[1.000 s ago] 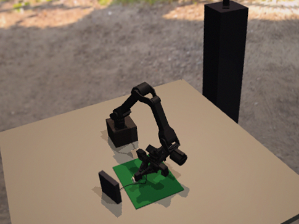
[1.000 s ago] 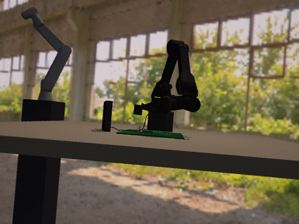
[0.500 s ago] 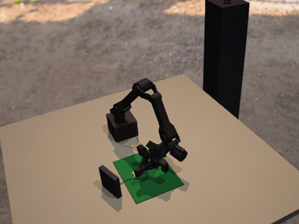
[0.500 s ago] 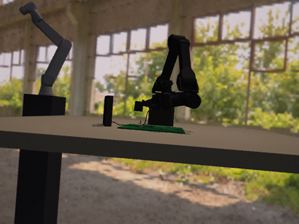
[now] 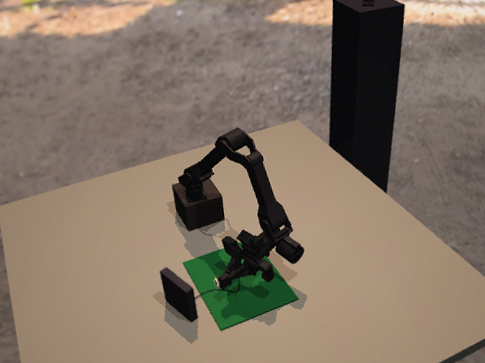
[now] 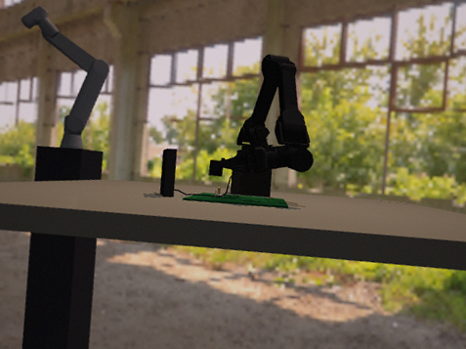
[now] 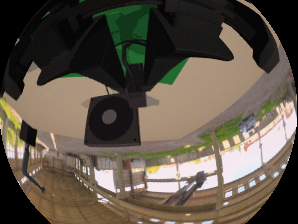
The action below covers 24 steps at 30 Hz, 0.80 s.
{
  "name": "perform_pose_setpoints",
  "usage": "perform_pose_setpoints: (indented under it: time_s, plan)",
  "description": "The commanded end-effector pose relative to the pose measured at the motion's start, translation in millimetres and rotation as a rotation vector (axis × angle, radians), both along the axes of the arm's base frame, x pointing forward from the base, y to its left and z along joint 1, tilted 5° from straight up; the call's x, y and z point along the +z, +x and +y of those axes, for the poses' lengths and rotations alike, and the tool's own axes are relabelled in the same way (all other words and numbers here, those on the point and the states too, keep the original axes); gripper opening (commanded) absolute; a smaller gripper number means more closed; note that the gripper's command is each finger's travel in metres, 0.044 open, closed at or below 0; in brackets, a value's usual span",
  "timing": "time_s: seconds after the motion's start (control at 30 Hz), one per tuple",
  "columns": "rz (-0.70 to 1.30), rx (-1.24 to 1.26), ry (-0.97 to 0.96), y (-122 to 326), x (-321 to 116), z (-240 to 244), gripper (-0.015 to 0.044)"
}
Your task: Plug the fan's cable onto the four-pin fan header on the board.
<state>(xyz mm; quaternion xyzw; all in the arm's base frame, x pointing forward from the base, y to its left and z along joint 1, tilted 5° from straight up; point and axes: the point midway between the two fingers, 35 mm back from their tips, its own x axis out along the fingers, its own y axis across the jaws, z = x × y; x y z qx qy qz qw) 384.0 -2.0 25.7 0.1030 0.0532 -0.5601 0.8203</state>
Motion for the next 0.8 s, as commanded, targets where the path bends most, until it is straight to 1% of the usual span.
perform_pose_setpoints:
  time_s: [0.0, 0.77]
  plan:
    - [0.0, -0.001, 0.0, 0.0, -4.6, 0.2, 0.0]
    - [0.001, -0.001, 0.0, 0.9, -15.0, 0.6, 0.0]
